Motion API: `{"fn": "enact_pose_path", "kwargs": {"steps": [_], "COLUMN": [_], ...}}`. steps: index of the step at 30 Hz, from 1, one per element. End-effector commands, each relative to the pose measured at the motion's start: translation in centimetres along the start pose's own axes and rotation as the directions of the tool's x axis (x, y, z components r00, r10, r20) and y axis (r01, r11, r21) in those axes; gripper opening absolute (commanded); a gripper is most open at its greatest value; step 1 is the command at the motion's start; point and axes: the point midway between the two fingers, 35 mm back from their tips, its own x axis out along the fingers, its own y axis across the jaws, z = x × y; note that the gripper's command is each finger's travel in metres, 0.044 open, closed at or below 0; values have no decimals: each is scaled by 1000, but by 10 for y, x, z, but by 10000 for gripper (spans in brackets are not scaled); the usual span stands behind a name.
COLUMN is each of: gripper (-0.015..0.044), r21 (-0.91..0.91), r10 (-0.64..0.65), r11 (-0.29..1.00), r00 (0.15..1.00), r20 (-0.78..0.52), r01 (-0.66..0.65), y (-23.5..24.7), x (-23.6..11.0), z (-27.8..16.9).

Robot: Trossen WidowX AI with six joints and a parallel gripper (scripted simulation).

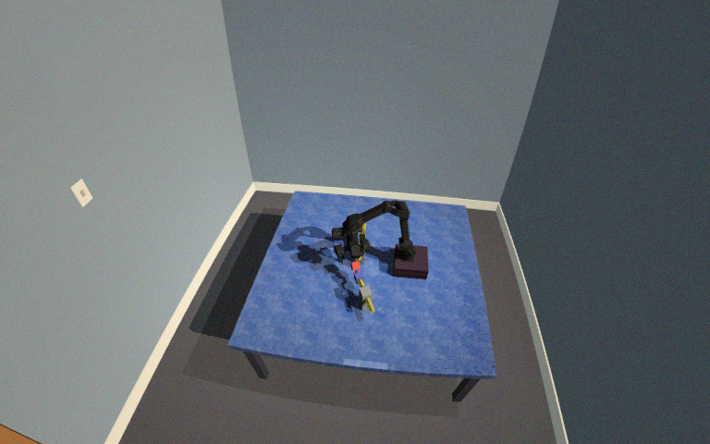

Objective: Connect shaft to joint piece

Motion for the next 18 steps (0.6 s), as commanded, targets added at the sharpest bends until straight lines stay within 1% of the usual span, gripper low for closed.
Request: {"fn": "enact_pose_path", "kwargs": {"steps": [1, 8, 18], "gripper": [440, 440, 440], "r21": [-3, -3, -3], "r10": [2, 2, 2], "r11": [1000, 1000, 1000], "r00": [1000, 1000, 1000], "r20": [3, 6, 6], "r01": [-2, -2, -2], "y": [0, 0, 0], "x": [3, 4, 14], "z": [17, 46, 47]}}
